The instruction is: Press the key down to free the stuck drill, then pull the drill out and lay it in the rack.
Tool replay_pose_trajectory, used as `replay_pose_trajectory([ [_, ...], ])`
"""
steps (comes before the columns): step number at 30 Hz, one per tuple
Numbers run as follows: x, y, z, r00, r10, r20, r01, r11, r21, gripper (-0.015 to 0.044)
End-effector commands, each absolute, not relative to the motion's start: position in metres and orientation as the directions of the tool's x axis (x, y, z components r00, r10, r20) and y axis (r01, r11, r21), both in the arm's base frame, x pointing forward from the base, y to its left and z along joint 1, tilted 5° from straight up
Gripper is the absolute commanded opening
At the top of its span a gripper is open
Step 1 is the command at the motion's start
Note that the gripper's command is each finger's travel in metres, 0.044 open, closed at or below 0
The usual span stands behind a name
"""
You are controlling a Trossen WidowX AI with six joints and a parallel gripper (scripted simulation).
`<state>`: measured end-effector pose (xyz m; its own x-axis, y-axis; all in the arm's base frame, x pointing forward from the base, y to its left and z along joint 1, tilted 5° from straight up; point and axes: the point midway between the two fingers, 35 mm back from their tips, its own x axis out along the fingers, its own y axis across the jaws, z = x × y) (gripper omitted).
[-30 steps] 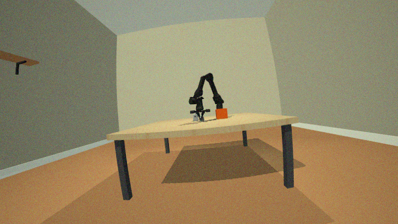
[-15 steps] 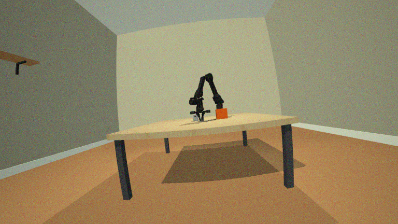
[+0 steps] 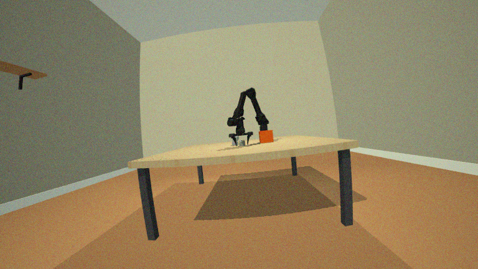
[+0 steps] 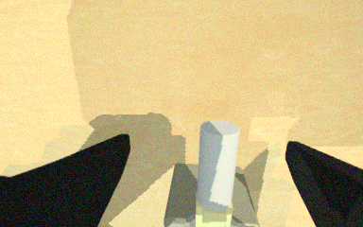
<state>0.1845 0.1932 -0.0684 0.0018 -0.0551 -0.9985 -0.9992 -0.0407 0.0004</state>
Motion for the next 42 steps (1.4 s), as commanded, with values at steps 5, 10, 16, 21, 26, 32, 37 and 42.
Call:
replay_pose_trajectory([
  [5,0.183,0.194,-0.036,0.008,-0.061,-0.998,-0.999,-0.037,-0.006,0.0440],
  [10,0.184,0.197,-0.014,0.008,-0.061,-0.998,-0.999,-0.037,-0.006,0.0440],
  [16,0.186,0.200,0.009,0.009,-0.061,-0.998,-0.999,-0.037,-0.006,0.0440],
  [21,0.189,0.216,0.024,0.033,0.144,-0.989,-0.999,-0.036,-0.039,0.0440],
  [26,0.197,0.243,0.084,0.117,0.522,-0.845,-0.985,-0.047,-0.165,0.0440],
  [32,0.189,0.253,0.175,0.163,0.851,-0.498,-0.909,-0.066,-0.411,0.0440],
  [37,0.159,0.239,0.247,0.099,0.978,-0.185,-0.744,-0.051,-0.667,0.0440],
  [42,0.105,0.211,0.295,-0.060,0.998,0.028,-0.457,-0.002,-0.889,0.0440],
])
